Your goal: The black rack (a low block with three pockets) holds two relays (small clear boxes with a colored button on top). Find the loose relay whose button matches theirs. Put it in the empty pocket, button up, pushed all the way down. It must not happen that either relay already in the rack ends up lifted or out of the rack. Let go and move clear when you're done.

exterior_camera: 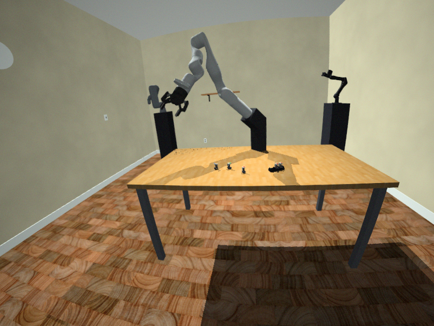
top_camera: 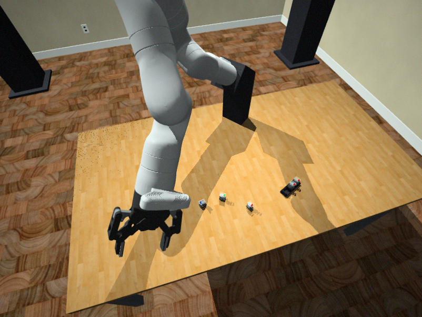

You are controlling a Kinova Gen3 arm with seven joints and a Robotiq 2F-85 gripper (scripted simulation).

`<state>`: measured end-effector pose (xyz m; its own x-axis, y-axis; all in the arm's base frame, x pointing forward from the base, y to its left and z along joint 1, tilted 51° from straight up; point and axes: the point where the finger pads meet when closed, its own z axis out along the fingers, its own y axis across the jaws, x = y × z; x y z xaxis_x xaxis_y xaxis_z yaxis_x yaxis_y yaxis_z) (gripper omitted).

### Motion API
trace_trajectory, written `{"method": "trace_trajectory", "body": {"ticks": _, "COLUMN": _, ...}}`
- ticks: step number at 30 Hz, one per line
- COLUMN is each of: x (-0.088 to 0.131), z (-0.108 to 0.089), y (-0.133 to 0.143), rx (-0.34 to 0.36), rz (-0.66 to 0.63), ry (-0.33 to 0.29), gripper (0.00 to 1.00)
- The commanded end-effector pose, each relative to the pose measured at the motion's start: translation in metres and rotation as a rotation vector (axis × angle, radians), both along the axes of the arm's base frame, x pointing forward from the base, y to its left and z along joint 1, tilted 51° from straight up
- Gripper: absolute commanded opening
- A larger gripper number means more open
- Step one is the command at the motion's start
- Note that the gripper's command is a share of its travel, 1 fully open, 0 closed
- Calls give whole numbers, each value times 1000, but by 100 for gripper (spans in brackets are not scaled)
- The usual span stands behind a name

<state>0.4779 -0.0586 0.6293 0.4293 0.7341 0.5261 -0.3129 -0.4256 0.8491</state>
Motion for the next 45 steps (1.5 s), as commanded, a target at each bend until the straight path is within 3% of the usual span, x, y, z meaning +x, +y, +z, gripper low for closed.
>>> {"method": "trace_trajectory", "body": {"ticks": 1, "x": 3, "z": 0, "y": 8, "rx": 2, "rz": 9, "ry": -7, "gripper": 100}}
{"method": "trace_trajectory", "body": {"ticks": 5, "x": 3, "z": 0, "y": 8, "rx": 2, "rz": 9, "ry": -7, "gripper": 100}}
{"method": "trace_trajectory", "body": {"ticks": 6, "x": 8, "z": -2, "y": 22, "rx": 28, "rz": 22, "ry": -27, "gripper": 100}}
{"method": "trace_trajectory", "body": {"ticks": 15, "x": 8, "z": -2, "y": 22, "rx": 28, "rz": 22, "ry": -27, "gripper": 100}}
{"method": "trace_trajectory", "body": {"ticks": 16, "x": 13, "z": -6, "y": 37, "rx": 54, "rz": 35, "ry": -46, "gripper": 100}}
{"method": "trace_trajectory", "body": {"ticks": 24, "x": 13, "z": -6, "y": 37, "rx": 54, "rz": 35, "ry": -46, "gripper": 100}}
{"method": "trace_trajectory", "body": {"ticks": 25, "x": 18, "z": -10, "y": 52, "rx": 82, "rz": 48, "ry": -63, "gripper": 100}}
{"method": "trace_trajectory", "body": {"ticks": 34, "x": 18, "z": -10, "y": 52, "rx": 82, "rz": 48, "ry": -63, "gripper": 100}}
{"method": "trace_trajectory", "body": {"ticks": 35, "x": 24, "z": -16, "y": 66, "rx": 111, "rz": 61, "ry": -80, "gripper": 100}}
{"method": "trace_trajectory", "body": {"ticks": 44, "x": 24, "z": -16, "y": 66, "rx": 111, "rz": 61, "ry": -80, "gripper": 100}}
{"method": "trace_trajectory", "body": {"ticks": 45, "x": 29, "z": -22, "y": 81, "rx": 141, "rz": 74, "ry": -95, "gripper": 100}}
